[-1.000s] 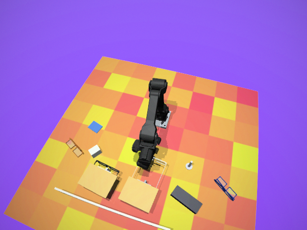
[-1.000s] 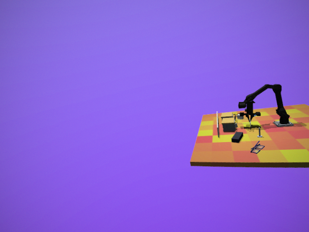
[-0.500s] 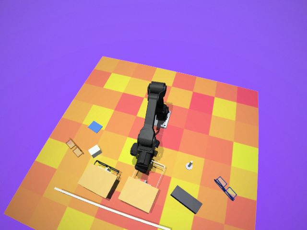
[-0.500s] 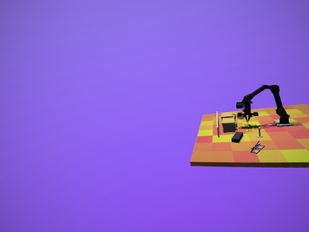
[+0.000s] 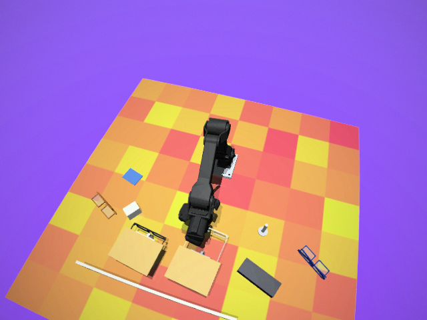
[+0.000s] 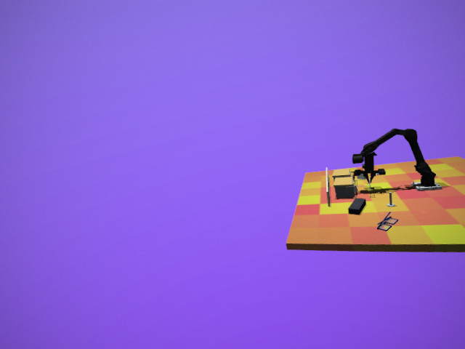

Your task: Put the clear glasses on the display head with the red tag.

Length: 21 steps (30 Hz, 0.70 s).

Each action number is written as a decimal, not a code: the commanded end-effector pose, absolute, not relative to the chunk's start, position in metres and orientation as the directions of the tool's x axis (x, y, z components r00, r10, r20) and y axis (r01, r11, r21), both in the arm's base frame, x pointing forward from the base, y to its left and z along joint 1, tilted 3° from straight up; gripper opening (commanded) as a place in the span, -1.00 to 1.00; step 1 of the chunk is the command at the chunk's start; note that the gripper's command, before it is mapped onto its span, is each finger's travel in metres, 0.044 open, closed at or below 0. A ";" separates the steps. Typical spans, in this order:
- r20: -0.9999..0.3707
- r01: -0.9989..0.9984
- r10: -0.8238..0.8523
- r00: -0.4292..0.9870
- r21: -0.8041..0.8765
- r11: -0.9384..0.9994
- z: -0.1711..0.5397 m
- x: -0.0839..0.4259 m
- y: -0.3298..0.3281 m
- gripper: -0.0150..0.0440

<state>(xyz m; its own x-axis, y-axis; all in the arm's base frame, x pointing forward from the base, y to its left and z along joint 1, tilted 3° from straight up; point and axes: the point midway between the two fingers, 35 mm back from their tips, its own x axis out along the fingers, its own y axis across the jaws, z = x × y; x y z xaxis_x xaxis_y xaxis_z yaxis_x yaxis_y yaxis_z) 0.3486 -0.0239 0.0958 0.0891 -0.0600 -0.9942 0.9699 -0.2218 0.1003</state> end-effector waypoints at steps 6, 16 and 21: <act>-0.994 0.970 -0.056 0.095 0.105 -0.218 0.099 0.362 -0.026 -0.49; -0.994 0.970 -0.056 0.096 0.106 -0.218 0.100 0.375 -0.029 -0.49; -0.994 0.970 -0.057 0.097 0.107 -0.218 0.100 0.381 -0.030 -0.49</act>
